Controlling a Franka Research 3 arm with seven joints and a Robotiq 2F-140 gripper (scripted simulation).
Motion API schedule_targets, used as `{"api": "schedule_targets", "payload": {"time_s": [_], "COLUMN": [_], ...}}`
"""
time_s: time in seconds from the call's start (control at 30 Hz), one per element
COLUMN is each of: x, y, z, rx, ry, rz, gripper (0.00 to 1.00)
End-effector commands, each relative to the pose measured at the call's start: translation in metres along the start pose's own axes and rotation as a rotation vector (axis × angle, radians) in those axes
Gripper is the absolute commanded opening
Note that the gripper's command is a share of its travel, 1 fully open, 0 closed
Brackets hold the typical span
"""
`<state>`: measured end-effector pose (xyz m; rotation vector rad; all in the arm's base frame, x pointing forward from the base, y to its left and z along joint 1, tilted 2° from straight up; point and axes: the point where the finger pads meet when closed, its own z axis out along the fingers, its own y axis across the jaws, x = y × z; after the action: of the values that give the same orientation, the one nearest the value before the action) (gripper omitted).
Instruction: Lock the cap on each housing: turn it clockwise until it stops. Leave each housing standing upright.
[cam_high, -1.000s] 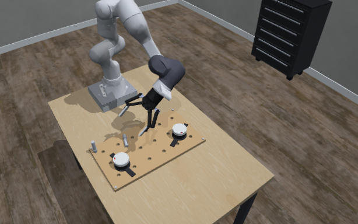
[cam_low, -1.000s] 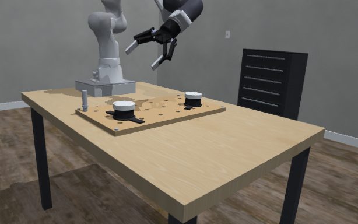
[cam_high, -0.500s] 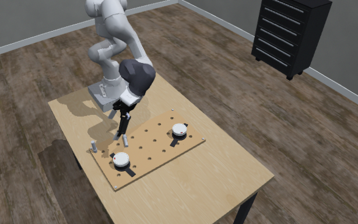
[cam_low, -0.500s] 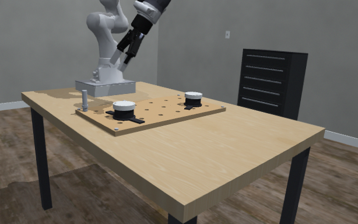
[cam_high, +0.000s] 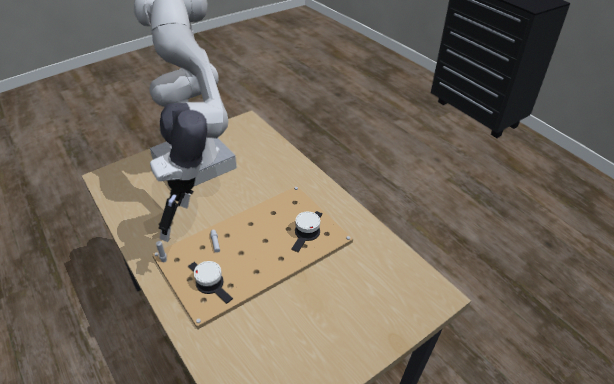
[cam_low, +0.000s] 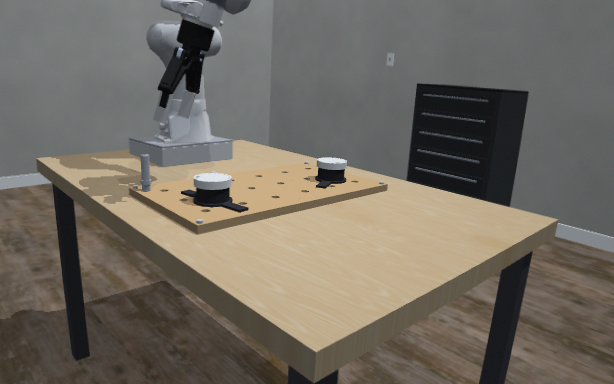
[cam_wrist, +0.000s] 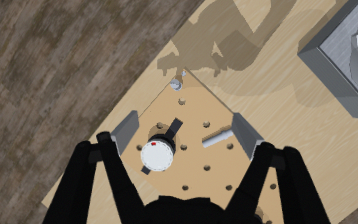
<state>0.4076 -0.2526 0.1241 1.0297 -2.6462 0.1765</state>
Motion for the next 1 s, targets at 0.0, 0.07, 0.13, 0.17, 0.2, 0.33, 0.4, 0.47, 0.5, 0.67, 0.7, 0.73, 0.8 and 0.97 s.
{"api": "schedule_targets", "payload": {"time_s": [0.0, 0.07, 0.13, 0.17, 0.2, 0.33, 0.4, 0.47, 0.5, 0.67, 0.7, 0.73, 0.8, 0.97], "x": [-0.005, -0.005, -0.005, -0.005, -0.005, -0.005, -0.005, -0.005, -0.005, -0.005, -0.005, -0.005, -0.005, 0.014], "y": [-0.002, -0.002, -0.002, -0.002, -0.002, -0.002, -0.002, -0.002, -0.002, -0.002, -0.002, -0.002, -0.002, -0.008], "z": [0.0, 0.0, 0.0, 0.0, 0.0, 0.0, 0.0, 0.0, 0.0, 0.0, 0.0, 0.0, 0.0, 0.006], "rx": [0.008, 0.008, 0.008, 0.008, 0.008, 0.008, 0.008, 0.008, 0.008, 0.008, 0.008, 0.008, 0.008, -0.032], "ry": [-0.05, -0.05, -0.05, -0.05, -0.05, -0.05, -0.05, -0.05, -0.05, -0.05, -0.05, -0.05, -0.05, -0.121], "rz": [0.151, 0.151, 0.151, 0.151, 0.151, 0.151, 0.151, 0.151, 0.151, 0.151, 0.151, 0.151, 0.151, 0.326], "gripper": [1.0, 1.0, 1.0, 1.0, 1.0, 1.0, 1.0, 1.0, 1.0, 1.0, 1.0, 1.0, 1.0, 1.0]}}
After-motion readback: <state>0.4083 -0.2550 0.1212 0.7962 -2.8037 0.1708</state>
